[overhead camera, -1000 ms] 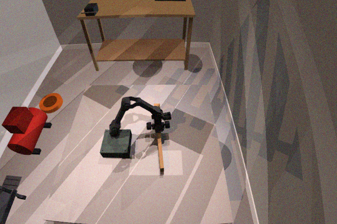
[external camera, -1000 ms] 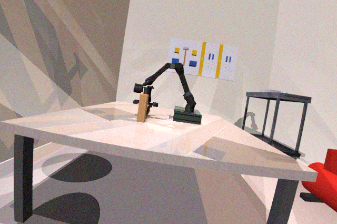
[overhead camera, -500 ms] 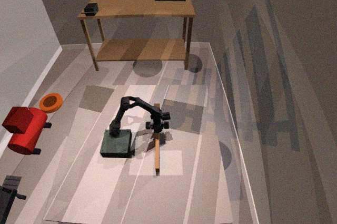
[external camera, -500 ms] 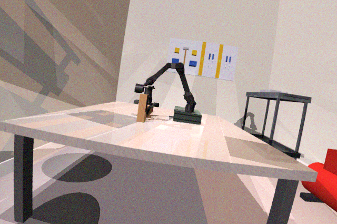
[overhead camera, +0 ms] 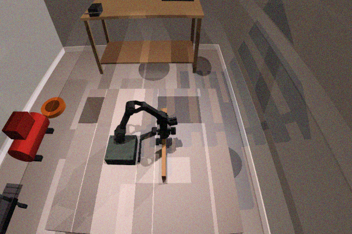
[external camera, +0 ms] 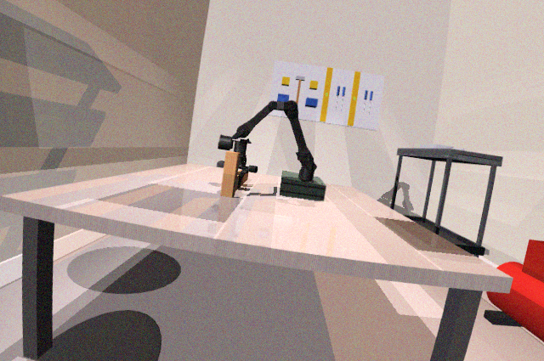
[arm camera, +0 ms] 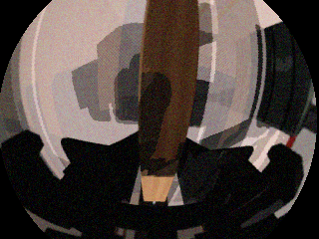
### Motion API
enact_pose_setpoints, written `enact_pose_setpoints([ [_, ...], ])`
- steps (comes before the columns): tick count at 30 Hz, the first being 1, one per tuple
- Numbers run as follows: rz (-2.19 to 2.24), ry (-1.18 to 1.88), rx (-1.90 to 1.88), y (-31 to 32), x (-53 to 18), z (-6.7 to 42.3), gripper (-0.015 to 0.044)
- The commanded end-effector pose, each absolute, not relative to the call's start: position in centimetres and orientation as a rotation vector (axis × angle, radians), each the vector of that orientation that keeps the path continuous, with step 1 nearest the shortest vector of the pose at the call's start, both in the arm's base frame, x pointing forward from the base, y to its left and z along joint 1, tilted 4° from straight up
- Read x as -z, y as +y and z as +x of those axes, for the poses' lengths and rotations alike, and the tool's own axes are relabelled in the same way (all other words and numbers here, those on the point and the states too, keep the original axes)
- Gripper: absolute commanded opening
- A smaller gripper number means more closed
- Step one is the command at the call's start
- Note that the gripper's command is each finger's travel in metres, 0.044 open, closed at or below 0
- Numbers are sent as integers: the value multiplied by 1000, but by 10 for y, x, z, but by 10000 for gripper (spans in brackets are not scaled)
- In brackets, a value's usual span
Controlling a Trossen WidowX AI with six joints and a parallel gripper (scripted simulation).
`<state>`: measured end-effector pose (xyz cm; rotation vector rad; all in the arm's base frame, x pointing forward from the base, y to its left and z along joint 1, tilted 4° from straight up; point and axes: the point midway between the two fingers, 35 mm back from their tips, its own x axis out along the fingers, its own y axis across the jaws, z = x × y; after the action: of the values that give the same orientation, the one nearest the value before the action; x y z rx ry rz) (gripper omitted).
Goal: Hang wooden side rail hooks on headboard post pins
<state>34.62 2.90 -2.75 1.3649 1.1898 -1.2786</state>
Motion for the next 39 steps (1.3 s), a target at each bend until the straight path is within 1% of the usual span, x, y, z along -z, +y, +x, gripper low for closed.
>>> enact_pose_setpoints([
  [1,1365,1190,1279,29,27,346,0],
  [39,1369,1191,1290,29,22,346,0],
])
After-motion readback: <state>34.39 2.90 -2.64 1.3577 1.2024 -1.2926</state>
